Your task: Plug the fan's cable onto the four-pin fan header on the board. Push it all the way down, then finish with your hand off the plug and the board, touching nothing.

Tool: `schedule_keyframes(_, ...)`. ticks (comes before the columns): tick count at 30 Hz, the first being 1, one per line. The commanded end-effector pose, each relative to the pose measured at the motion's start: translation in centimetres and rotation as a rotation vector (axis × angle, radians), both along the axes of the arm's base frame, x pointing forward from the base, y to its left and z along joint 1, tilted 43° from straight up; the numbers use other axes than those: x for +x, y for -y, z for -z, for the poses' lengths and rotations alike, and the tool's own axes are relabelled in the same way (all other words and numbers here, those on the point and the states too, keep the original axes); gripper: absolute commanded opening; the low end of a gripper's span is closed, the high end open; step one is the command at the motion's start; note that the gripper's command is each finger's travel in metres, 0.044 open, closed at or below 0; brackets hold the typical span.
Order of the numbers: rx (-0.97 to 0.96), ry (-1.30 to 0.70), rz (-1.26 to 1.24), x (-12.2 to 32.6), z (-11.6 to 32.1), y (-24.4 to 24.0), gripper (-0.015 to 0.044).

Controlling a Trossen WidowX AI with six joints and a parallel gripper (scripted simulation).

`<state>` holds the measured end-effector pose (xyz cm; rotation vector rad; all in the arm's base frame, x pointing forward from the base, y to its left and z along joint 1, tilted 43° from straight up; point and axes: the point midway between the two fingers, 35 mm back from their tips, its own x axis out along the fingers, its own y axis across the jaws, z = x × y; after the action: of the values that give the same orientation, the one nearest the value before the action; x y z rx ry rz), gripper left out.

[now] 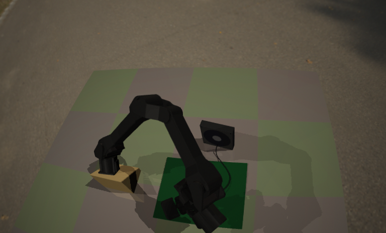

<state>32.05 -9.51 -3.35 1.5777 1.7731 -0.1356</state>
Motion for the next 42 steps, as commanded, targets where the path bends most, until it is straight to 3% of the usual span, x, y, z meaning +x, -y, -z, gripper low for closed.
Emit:
schedule_keyframes(1, -0.007, 0.005, -0.004, -0.1, -1.0, 1.0, 0.0)
schedule_keyframes(14, -0.005, 0.003, -0.003, -0.8, -3.4, 2.8, 0.0)
schedule_keyframes(42, -0.262, 0.043, 0.078, -3.1, -4.2, 0.4, 0.0)
